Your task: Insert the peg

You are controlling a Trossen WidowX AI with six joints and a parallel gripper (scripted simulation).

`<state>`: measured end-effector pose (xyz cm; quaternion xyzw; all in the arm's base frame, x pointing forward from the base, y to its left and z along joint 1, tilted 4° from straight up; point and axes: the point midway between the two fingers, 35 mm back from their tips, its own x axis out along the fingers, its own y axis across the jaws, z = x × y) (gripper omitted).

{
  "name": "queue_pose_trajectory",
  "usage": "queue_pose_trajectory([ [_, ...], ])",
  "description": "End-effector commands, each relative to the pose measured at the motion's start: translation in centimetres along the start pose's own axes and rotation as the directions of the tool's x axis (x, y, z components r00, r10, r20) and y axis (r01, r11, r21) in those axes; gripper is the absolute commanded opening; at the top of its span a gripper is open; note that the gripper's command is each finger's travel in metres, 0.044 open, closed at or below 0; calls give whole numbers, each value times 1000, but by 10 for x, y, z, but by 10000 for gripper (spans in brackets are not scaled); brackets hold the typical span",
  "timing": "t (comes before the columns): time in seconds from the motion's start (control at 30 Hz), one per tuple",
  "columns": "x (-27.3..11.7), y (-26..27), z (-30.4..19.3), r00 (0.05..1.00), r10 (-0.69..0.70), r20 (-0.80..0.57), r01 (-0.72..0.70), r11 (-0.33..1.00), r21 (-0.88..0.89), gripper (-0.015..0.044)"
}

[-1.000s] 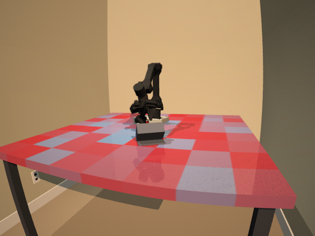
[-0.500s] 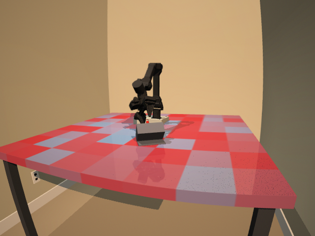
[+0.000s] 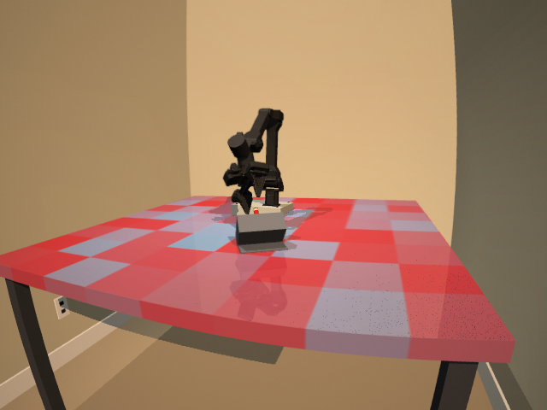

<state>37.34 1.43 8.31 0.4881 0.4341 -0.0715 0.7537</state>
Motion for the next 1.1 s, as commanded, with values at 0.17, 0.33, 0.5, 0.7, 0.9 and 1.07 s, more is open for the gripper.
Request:
queue_pose_trajectory([
  [0.17, -15, 1, 1, 1000, 7, 1, -7, 1000, -5, 440],
  [0.33, -22, 1, 1, 1000, 6, 2, -6, 1000, -5, 440],
  [0.5, -29, 0, 1, 1000, 5, 2, -5, 1000, -4, 440],
  [0.7, -38, -1, 2, 1000, 4, 3, -4, 1000, -3, 440],
  [0.9, -44, -2, 2, 1000, 4, 4, -4, 1000, -3, 440],
  [1.07, -52, -3, 2, 1000, 3, 4, -3, 1000, -3, 440],
])
